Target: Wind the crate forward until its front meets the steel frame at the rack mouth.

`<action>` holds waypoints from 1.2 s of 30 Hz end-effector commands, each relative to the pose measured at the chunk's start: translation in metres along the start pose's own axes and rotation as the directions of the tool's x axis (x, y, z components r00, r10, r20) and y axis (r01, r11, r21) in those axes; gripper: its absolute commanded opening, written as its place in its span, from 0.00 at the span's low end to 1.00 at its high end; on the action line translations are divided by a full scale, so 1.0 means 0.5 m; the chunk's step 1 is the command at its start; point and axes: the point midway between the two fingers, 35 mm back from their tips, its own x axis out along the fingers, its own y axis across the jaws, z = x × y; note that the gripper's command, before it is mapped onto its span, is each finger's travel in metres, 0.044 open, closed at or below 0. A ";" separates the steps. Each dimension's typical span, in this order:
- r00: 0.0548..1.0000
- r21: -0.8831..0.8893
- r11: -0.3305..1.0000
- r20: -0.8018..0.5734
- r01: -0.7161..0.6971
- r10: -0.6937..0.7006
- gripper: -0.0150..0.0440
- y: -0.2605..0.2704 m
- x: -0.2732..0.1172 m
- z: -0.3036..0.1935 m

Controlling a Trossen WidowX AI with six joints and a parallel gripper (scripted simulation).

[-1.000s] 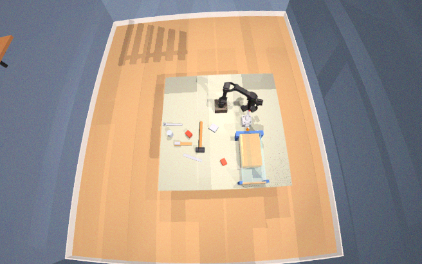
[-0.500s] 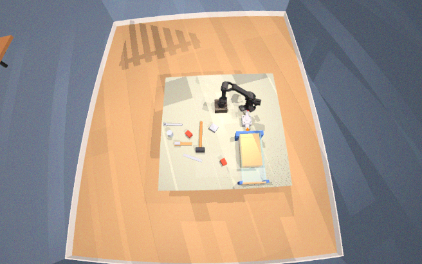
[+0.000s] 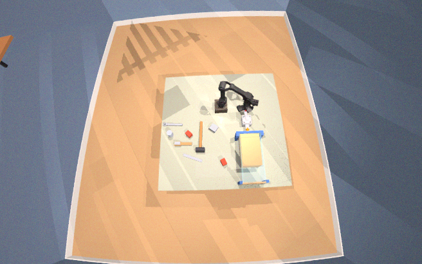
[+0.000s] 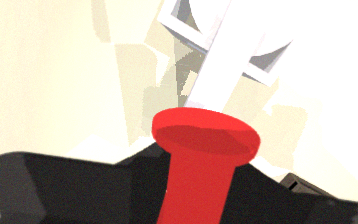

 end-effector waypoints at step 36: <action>1.000 0.000 1.000 0.000 -0.001 0.001 1.00 -0.020 -0.197 -0.021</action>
